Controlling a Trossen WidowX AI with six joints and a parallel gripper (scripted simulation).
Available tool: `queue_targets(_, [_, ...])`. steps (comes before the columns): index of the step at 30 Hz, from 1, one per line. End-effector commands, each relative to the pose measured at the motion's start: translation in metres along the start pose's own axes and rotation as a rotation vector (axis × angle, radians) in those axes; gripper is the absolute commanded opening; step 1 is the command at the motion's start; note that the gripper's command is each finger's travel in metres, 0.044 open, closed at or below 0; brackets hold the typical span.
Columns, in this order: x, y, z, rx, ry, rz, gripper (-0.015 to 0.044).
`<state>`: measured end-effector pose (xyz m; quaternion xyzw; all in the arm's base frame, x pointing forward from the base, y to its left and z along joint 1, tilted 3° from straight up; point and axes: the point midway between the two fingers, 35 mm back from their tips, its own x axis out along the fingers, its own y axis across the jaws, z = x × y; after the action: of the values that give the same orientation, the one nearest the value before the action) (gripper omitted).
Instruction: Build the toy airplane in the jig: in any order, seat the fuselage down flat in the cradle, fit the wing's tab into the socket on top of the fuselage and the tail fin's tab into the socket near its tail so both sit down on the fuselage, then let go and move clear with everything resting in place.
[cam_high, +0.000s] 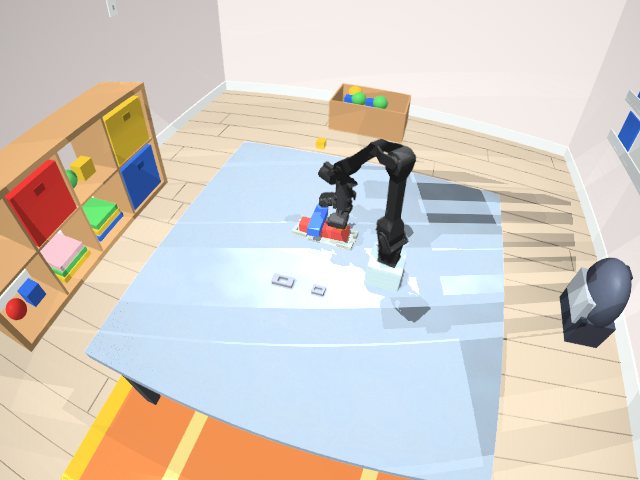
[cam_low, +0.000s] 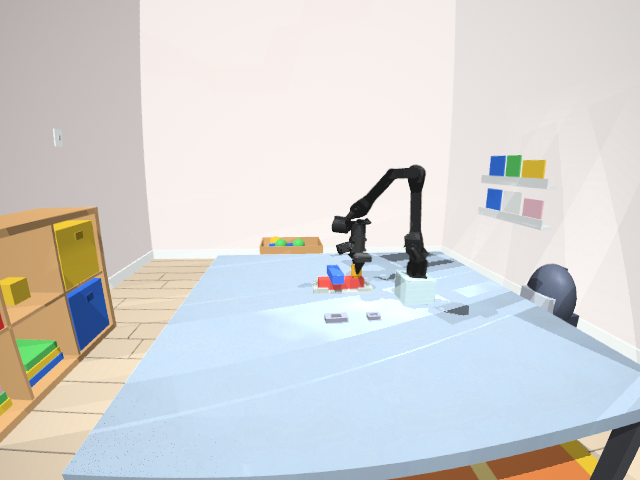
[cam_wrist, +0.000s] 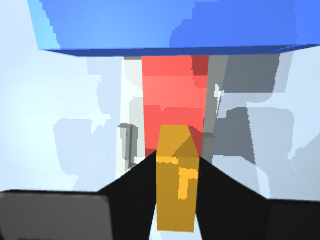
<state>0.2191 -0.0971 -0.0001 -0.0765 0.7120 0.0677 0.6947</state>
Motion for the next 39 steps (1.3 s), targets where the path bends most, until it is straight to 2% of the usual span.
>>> queue_targets(1, [0.0,0.0,0.0,0.0,0.0,0.0,0.0])
queue_targets(2, [0.0,0.0,0.0,0.0,0.0,0.0,0.0])
queue_targets(12, [0.0,0.0,0.0,0.0,0.0,0.0,0.026])
queue_targets(18, [-0.003,0.0,0.001,0.0,0.0,0.0,0.026])
queue_targets(24, [-0.088,0.0,0.001,-0.006,0.0,-0.004,0.026])
queue_targets(39, [-0.092,-0.001,0.004,-0.006,0.0,-0.004,0.026])
